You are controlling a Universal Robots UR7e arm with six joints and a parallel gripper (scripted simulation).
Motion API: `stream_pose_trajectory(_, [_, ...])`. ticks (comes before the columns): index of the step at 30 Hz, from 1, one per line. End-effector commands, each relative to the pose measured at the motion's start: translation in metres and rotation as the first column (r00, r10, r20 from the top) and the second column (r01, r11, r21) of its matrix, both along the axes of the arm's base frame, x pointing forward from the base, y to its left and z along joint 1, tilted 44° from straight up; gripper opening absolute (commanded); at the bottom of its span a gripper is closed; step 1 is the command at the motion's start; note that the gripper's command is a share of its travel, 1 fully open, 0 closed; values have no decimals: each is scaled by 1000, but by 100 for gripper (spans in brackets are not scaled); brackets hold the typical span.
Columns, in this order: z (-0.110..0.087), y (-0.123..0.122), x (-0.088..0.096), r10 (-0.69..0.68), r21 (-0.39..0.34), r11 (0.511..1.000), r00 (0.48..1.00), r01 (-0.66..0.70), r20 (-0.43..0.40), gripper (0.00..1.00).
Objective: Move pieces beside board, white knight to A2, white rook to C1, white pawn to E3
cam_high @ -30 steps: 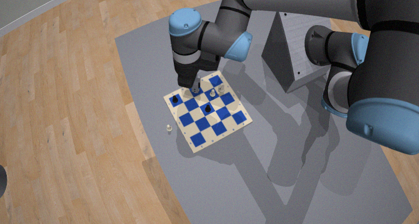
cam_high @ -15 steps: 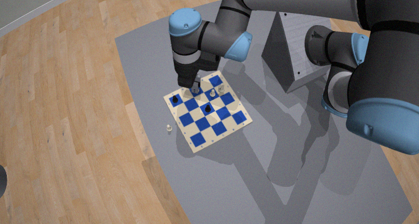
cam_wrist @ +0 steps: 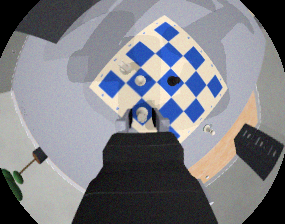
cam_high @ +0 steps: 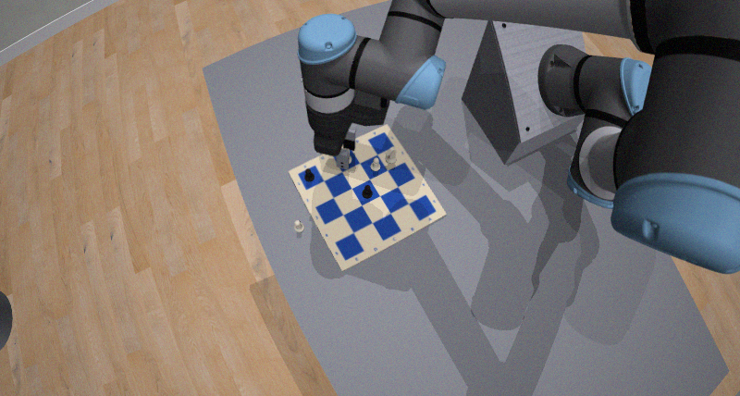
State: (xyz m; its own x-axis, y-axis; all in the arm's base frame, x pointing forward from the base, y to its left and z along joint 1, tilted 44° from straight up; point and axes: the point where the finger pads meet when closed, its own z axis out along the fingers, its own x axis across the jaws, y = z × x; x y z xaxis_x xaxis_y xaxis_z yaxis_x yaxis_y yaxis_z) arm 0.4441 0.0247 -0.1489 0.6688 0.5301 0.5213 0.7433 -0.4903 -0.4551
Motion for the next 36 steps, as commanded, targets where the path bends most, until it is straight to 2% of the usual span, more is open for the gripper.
stream_pose_trajectory(1, [0, 1, -2, 0, 2, 1000, 1000, 0, -3, 73])
stream_pose_trajectory(8, [8, -9, 1, -2, -2, 1000, 1000, 2, 2, 73])
stream_pose_trajectory(17, [41, -41, 0, -2, -2, 1000, 1000, 2, 3, 73])
stream_pose_trajectory(19, [41, -41, 0, -2, -2, 1000, 1000, 2, 3, 73])
stream_pose_trajectory(25, [60, -59, 0, -2, -3, 1000, 1000, 2, 2, 73])
stream_pose_trajectory(32, [66, -64, 0, -2, -3, 1000, 1000, 2, 2, 73])
stream_pose_trajectory(33, [66, -64, 0, -2, -3, 1000, 1000, 2, 2, 100])
stream_pose_trajectory(36, [66, -64, 0, -2, -3, 1000, 1000, 2, 2, 100])
